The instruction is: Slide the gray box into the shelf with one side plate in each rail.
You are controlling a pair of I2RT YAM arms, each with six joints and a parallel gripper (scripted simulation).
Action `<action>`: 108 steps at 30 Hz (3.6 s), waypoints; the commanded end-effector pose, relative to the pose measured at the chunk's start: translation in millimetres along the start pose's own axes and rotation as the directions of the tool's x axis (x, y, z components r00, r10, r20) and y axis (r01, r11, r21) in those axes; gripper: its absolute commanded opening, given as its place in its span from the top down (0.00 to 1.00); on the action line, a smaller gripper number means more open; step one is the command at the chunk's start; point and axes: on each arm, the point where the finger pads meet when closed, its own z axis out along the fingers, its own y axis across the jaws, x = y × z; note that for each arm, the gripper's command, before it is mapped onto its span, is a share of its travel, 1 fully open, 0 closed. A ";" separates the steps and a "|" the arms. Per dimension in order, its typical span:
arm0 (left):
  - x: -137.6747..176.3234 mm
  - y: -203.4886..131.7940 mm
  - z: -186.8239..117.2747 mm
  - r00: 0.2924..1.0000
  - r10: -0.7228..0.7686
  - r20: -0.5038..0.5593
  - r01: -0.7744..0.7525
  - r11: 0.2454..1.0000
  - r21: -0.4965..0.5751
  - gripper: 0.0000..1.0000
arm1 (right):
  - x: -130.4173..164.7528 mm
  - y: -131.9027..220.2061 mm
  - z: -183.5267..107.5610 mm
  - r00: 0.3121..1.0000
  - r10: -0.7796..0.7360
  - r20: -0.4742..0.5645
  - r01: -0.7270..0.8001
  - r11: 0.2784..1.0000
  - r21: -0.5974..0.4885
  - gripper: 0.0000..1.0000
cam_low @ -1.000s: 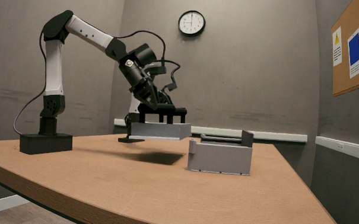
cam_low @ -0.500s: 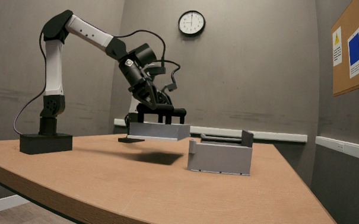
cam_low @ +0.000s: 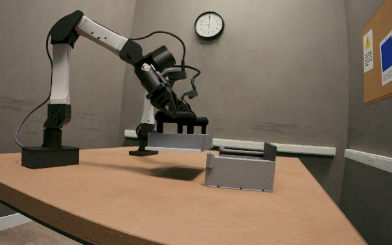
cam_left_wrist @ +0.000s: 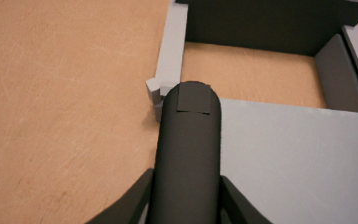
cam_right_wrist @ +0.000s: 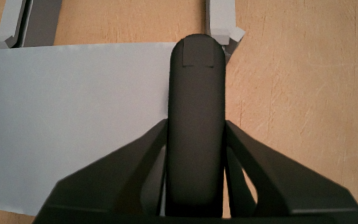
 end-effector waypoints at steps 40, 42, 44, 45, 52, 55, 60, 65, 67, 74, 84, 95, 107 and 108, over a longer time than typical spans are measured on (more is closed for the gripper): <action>-77.6 -4.1 39.9 0.991 -0.042 0.127 0.043 0.999 -0.007 0.71 | -86.8 -0.7 34.7 0.992 -0.004 0.127 0.006 1.000 -0.009 0.72; -80.0 -4.2 42.4 0.991 -0.042 0.128 0.043 0.999 -0.007 0.71 | -89.6 -0.8 36.8 0.992 -0.005 0.128 0.006 1.000 -0.009 0.72; -82.4 -4.2 45.0 0.991 -0.041 0.130 0.043 0.999 -0.007 0.71 | -92.3 -0.9 39.0 0.992 -0.005 0.129 0.006 1.000 -0.008 0.72; -83.5 -4.2 46.3 0.991 -0.041 0.130 0.043 0.999 -0.007 0.71 | -93.7 -1.0 40.1 0.992 -0.005 0.130 0.006 1.000 -0.008 0.72; -89.5 -4.4 53.2 0.990 -0.041 0.133 0.042 0.999 -0.007 0.71 | -100.7 -1.3 45.8 0.991 -0.006 0.131 0.007 1.000 -0.007 0.72; -93.7 -4.4 58.0 0.990 -0.041 0.134 0.042 0.999 -0.007 0.71 | -105.6 -1.5 49.8 0.991 -0.007 0.133 0.008 1.000 -0.006 0.72; -100.4 -4.4 65.9 0.990 -0.041 0.136 0.042 0.999 -0.007 0.71 | -113.4 -1.8 56.5 0.991 -0.007 0.134 0.008 1.000 -0.006 0.72; -109.0 -4.5 76.2 0.990 -0.040 0.138 0.041 0.999 -0.007 0.71 | -123.3 -2.2 65.1 0.991 -0.007 0.135 0.007 1.000 -0.004 0.72; -110.7 -4.5 78.2 0.990 -0.040 0.138 0.041 0.999 -0.007 0.71 | -125.3 -2.3 66.8 0.991 -0.007 0.135 0.007 1.000 -0.004 0.72; -120.8 -4.6 90.5 0.989 -0.038 0.140 0.040 0.999 -0.006 0.71 | -136.9 -2.8 77.2 0.991 -0.006 0.135 0.006 1.000 -0.003 0.72; -135.7 -4.7 108.8 0.989 -0.036 0.141 0.037 0.999 -0.005 0.71 | -153.7 -3.4 92.7 0.991 -0.004 0.133 0.004 1.000 -0.002 0.72; -152.0 -4.5 128.6 0.989 -0.032 0.141 0.033 0.999 -0.004 0.71 | -171.9 -3.8 109.7 0.991 -0.001 0.131 0.001 1.000 -0.001 0.72; -167.9 -4.3 147.9 0.990 -0.029 0.141 0.030 1.000 -0.004 0.71 | -189.7 -4.2 126.3 0.992 0.001 0.128 -0.001 1.000 0.000 0.72; -169.1 -4.3 149.4 0.990 -0.029 0.141 0.030 1.000 -0.004 0.71 | -191.1 -4.2 127.6 0.992 0.001 0.128 -0.001 1.000 0.000 0.72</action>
